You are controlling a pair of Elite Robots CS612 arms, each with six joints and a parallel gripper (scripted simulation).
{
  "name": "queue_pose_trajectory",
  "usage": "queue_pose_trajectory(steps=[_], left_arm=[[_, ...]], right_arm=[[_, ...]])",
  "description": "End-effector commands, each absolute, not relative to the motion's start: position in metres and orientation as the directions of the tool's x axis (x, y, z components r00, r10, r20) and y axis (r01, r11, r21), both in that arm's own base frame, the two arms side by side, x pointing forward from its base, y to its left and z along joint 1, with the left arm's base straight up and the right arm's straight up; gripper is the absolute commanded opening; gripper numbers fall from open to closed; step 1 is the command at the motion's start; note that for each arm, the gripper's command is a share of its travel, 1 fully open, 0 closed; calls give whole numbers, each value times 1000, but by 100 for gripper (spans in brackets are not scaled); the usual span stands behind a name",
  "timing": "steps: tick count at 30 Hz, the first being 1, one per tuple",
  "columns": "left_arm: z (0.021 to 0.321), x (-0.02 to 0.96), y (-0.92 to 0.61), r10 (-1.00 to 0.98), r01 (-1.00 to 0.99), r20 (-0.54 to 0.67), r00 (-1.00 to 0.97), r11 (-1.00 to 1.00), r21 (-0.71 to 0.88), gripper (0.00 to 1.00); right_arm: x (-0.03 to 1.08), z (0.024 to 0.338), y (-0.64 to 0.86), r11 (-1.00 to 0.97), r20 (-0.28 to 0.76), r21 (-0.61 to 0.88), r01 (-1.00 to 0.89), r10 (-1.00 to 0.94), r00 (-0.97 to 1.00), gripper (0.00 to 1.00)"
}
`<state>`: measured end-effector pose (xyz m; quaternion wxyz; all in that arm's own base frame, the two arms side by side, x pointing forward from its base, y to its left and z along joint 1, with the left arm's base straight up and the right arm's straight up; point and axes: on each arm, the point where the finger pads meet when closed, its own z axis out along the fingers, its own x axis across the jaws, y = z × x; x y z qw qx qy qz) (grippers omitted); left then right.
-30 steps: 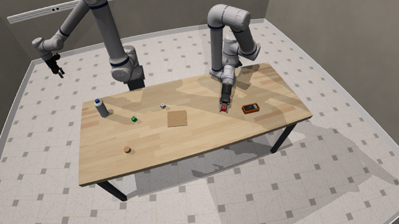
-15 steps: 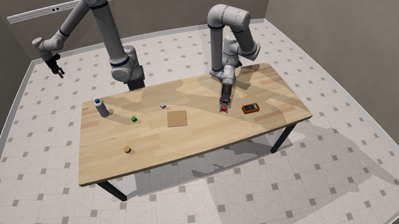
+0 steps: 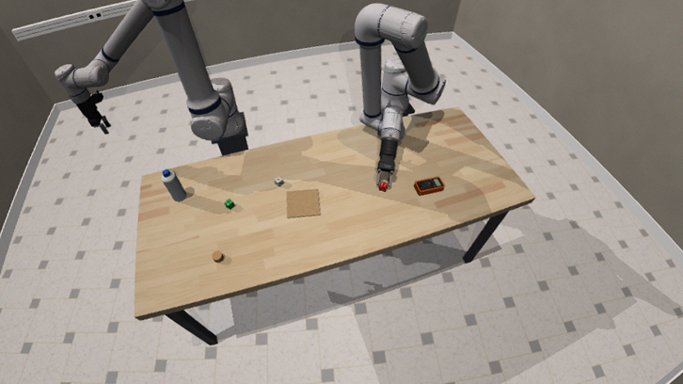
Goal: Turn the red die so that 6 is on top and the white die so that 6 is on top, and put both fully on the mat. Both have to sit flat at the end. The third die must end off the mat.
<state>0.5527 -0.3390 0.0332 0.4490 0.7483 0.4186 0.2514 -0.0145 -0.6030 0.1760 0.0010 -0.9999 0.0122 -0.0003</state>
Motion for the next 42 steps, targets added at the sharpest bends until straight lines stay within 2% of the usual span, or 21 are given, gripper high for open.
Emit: queue_pose_trajectory(steps=[1, 16, 33, 42], left_arm=[[40, 542, -333, 852, 400, 0, 523, -246, 883, 87], [48, 534, -328, 852, 400, 0, 523, -246, 883, 87], [99, 534, -328, 852, 400, 0, 523, -246, 883, 87], [105, 534, -328, 852, 400, 0, 523, -246, 883, 87]], right_arm=[[-15, 177, -604, -1000, 0, 0, -24, -24, 1000, 100], [-15, 177, -604, -1000, 0, 0, -24, -24, 1000, 100], [-15, 177, -604, -1000, 0, 0, -24, -24, 1000, 100], [-15, 177, -604, -1000, 0, 0, -24, -24, 1000, 100]])
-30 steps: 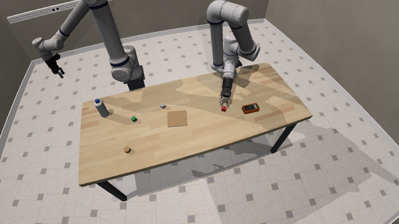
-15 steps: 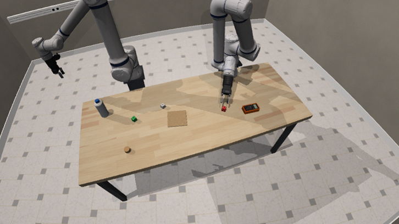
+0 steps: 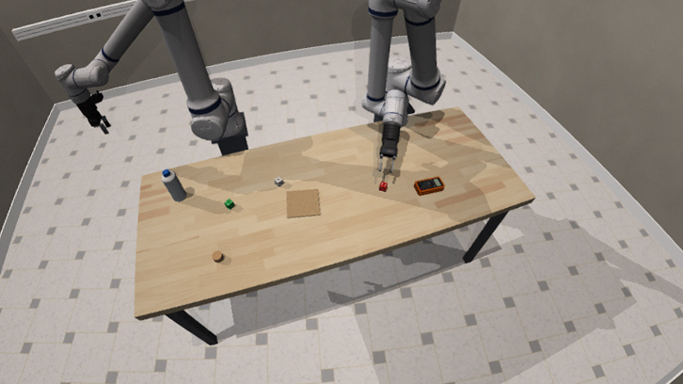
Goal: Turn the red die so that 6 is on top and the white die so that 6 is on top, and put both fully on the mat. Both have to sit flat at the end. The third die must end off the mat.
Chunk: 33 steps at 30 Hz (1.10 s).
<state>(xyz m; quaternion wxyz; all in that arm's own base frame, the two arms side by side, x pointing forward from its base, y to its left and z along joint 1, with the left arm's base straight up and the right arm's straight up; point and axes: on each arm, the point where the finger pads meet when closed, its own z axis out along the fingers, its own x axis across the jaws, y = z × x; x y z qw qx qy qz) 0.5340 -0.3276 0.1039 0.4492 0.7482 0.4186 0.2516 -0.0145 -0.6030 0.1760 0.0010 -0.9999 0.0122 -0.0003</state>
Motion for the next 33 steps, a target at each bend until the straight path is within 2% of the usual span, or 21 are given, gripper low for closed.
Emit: queue_pose_trajectory(steps=[1, 19, 33], left_arm=[[105, 534, -328, 852, 400, 0, 523, -246, 883, 87], [106, 537, -330, 852, 440, 1, 524, -271, 856, 87], [111, 543, -333, 852, 570, 0, 523, -350, 743, 87]], right_arm=[[-15, 177, -604, -1000, 0, 0, -24, -24, 1000, 100], [-15, 177, -604, -1000, 0, 0, -24, -24, 1000, 100], [-15, 177, -604, -1000, 0, 0, -24, -24, 1000, 100]])
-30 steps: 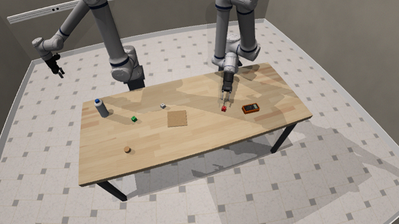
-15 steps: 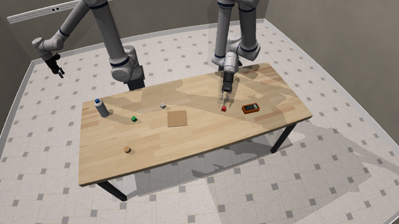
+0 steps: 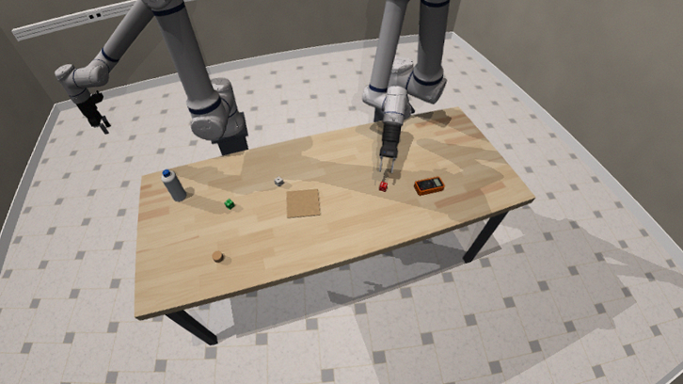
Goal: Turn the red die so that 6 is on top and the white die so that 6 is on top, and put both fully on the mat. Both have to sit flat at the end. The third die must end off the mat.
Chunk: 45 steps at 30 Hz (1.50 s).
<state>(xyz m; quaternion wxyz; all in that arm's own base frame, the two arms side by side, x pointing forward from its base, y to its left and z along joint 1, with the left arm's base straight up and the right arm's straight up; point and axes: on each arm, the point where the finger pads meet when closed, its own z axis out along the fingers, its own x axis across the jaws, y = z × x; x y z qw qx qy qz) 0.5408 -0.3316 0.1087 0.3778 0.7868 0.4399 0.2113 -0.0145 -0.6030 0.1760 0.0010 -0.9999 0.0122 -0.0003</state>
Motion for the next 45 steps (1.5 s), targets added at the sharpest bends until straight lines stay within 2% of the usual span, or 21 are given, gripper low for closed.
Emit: queue_pose_trajectory(steps=[1, 19, 34, 45], left_arm=[[111, 543, -333, 852, 570, 0, 523, -350, 743, 87], [120, 557, -342, 852, 751, 1, 524, -462, 471, 87], [131, 569, -349, 852, 844, 0, 523, -518, 141, 87], [135, 572, -351, 853, 853, -2, 522, -521, 29, 87]], right_arm=[[-15, 177, -604, -1000, 0, 0, -24, -24, 1000, 100], [-15, 177, -604, -1000, 0, 0, -24, -24, 1000, 100], [-15, 177, -604, -1000, 0, 0, -24, -24, 1000, 100], [-15, 177, -604, -1000, 0, 0, -24, -24, 1000, 100]])
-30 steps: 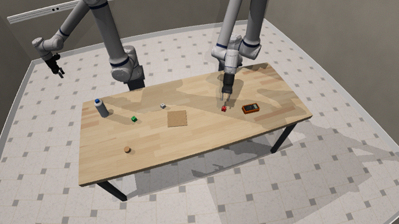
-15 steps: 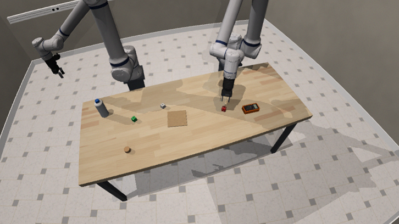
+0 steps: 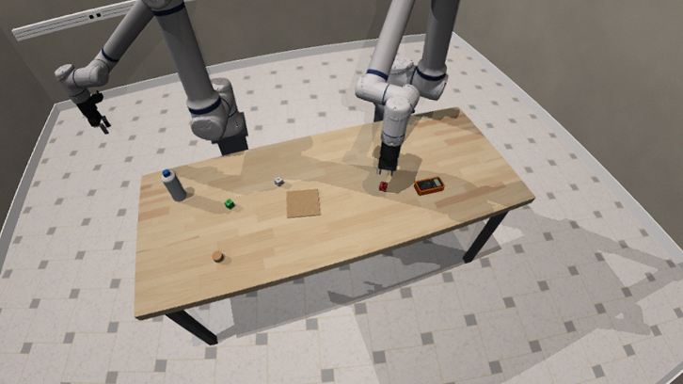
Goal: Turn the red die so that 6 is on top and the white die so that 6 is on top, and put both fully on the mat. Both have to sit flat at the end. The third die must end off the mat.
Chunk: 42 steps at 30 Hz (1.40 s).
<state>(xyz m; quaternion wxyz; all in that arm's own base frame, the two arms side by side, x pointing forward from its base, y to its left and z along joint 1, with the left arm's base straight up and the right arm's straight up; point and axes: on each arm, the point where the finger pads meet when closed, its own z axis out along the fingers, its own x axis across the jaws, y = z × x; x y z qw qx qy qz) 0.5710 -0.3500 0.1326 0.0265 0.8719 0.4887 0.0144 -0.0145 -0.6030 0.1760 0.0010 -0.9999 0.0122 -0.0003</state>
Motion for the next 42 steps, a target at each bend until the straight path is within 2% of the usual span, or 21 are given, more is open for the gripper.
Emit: queue_pose_trajectory(steps=[1, 13, 14, 30, 42], left_arm=[[135, 573, -351, 853, 853, -2, 522, -521, 23, 87], [136, 573, -351, 854, 854, -2, 521, -521, 1, 87], [136, 573, -351, 854, 854, -2, 521, -521, 1, 100], [136, 573, -351, 861, 861, -2, 509, -509, 1, 100], [132, 569, -350, 937, 937, -2, 349, -349, 0, 100]], right_arm=[[-15, 177, -604, -1000, 0, 0, -24, -24, 1000, 100], [-15, 177, -604, -1000, 0, 0, -24, -24, 1000, 100], [-15, 177, -604, -1000, 0, 0, -24, -24, 1000, 100], [-15, 177, -604, -1000, 0, 0, -24, -24, 1000, 100], [-15, 177, -604, -1000, 0, 0, -24, -24, 1000, 100]])
